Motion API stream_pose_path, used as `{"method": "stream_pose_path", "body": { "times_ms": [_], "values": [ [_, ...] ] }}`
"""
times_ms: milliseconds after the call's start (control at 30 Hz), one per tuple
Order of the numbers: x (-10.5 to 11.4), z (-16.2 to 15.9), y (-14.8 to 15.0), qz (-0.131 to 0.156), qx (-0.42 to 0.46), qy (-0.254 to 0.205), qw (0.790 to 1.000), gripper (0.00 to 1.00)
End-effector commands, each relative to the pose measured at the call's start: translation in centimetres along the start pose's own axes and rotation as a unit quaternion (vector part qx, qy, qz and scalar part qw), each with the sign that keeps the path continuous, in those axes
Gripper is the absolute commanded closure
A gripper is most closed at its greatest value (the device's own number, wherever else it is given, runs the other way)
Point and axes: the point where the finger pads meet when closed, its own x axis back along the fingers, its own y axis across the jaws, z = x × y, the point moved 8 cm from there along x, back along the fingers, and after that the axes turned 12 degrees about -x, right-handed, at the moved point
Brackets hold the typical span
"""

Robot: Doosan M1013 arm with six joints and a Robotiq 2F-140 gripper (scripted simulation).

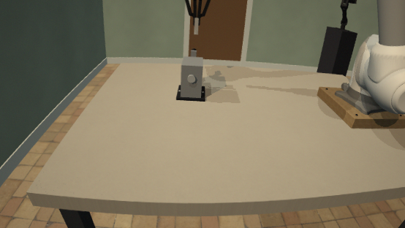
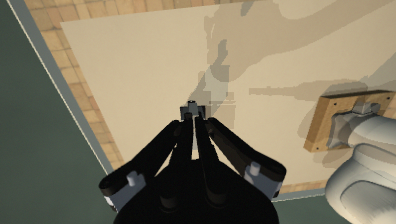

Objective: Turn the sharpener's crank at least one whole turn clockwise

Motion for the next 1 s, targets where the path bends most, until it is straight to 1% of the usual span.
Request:
{"method": "stream_pose_path", "body": {
  "times_ms": [0,100,133,967],
  "values": [
    [-0.08,-0.36,-0.32,0.003,-0.003,-0.003,1.000,1.00],
    [-0.08,-0.36,-0.32,0.003,-0.003,-0.003,1.000,1.00],
    [-0.08,-0.36,-0.32,0.003,-0.003,-0.003,1.000,0.68],
    [-0.08,-0.36,-0.32,0.003,-0.003,-0.003,1.000,0.68]
  ]
}}
